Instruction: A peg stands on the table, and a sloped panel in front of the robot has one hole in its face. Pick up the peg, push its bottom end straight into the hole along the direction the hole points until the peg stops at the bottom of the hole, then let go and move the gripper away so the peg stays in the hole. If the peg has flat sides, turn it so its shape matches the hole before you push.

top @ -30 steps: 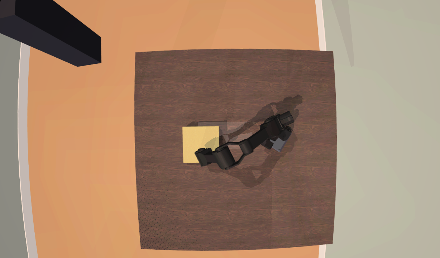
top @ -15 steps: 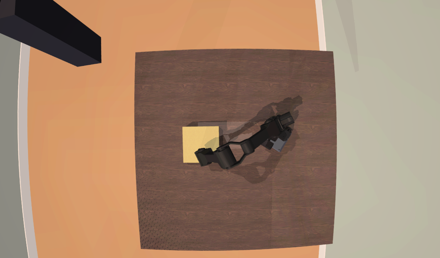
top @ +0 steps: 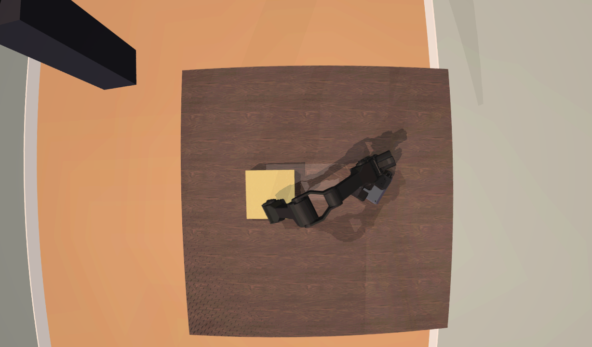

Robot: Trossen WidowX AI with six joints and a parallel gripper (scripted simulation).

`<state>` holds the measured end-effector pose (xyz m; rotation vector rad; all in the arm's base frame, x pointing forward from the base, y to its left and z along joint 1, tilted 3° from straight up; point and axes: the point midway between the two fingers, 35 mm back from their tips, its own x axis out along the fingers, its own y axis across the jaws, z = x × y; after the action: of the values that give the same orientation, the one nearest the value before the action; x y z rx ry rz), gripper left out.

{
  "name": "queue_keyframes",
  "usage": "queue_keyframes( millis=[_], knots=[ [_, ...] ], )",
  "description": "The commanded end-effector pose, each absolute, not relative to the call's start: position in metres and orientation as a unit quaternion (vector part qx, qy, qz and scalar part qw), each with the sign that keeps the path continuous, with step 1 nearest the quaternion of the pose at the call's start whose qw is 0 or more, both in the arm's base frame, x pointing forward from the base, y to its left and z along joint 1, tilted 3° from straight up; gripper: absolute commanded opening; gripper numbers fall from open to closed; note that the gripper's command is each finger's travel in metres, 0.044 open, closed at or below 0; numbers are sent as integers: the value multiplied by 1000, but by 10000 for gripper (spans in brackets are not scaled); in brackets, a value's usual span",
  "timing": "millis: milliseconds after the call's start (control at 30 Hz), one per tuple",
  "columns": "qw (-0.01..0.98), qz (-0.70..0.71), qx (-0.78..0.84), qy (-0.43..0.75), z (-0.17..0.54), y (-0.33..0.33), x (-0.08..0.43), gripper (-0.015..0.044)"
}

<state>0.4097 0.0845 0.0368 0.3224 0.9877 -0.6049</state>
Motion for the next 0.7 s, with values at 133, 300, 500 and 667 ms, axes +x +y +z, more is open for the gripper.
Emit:
queue_keyframes(
  millis=[133, 300, 500, 667],
  knots=[
    [825, -285, 152, 465, 37, 85, 410, 236],
    [825, -284, 152, 465, 38, 85, 409, 368],
    [824, -284, 151, 466, 49, 90, 405, 440],
    [824, -283, 151, 467, 60, 95, 400, 440]
  ],
)
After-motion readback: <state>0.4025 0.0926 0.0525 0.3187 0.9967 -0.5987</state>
